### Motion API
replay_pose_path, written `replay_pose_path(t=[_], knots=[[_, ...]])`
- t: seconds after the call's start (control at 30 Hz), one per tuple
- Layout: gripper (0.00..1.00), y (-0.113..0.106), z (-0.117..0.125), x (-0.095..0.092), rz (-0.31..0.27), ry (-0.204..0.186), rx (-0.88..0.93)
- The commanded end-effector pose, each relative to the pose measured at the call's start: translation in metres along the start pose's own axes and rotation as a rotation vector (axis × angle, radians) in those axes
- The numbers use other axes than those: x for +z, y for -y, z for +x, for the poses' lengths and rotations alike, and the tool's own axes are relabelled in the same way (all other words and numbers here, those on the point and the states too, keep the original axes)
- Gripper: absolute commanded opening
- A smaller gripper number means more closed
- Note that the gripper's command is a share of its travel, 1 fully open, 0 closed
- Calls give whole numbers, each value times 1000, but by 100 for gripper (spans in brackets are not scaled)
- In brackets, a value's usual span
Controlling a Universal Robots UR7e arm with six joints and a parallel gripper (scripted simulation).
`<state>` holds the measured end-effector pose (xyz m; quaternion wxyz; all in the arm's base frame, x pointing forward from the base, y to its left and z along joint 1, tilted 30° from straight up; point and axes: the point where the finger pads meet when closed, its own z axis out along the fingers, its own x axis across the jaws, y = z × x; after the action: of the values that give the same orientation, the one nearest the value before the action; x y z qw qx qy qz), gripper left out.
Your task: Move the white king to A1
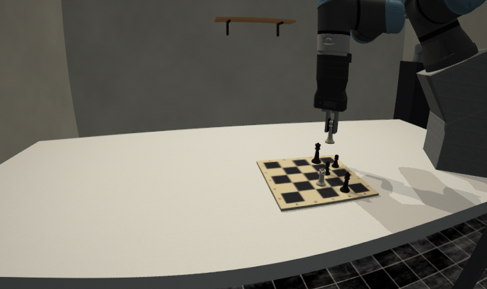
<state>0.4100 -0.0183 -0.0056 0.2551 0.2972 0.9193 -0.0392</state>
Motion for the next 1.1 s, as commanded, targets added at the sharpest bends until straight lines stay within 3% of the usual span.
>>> replay_pose_path(t=[0.0, 0.5, 1.07], knots=[[0, 0, 0, 15, 0, 1, 0], [0, 0, 0, 42, 0, 1, 0], [0, 0, 0, 45, 0, 1, 0]])
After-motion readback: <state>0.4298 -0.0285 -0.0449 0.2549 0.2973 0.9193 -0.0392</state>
